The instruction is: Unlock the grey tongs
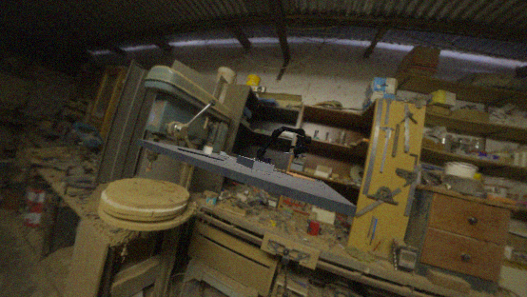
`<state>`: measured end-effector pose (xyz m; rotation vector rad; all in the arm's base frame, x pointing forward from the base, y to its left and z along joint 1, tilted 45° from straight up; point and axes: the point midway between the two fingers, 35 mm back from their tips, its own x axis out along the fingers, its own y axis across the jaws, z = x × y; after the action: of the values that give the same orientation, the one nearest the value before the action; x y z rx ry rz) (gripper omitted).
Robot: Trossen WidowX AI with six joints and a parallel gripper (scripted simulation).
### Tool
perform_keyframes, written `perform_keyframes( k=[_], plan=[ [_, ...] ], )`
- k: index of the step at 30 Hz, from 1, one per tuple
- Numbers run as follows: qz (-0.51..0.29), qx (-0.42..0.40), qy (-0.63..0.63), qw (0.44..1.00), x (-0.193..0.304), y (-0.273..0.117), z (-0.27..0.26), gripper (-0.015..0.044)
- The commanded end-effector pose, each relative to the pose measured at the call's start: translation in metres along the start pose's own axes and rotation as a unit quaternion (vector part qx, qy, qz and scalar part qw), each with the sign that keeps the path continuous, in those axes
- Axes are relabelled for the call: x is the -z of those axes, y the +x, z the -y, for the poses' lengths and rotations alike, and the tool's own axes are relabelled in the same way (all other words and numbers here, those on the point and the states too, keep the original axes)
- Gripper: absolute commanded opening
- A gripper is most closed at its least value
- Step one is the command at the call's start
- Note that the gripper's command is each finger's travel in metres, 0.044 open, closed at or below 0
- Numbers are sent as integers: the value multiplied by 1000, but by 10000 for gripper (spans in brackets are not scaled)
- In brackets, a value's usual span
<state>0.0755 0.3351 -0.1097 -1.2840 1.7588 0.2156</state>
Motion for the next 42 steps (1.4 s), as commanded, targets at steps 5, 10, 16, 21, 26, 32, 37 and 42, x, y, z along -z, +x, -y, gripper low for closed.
perform_keyframes(
  k=[5,10,16,21,26,32,37,42],
  plan=[
    [-1,-4,99,995,21,1,-55,-150],
    [-5,-2,157,988,36,5,-85,-150],
    [-7,0,186,983,44,9,-100,-150],
    [-7,0,186,983,44,9,-100,-150],
    [0,3,185,983,44,9,-100,-150],
    [68,32,178,981,43,11,-101,-150],
    [139,57,172,974,44,10,-103,-150],
    [210,77,167,960,44,8,-105,-150]
  ],
)
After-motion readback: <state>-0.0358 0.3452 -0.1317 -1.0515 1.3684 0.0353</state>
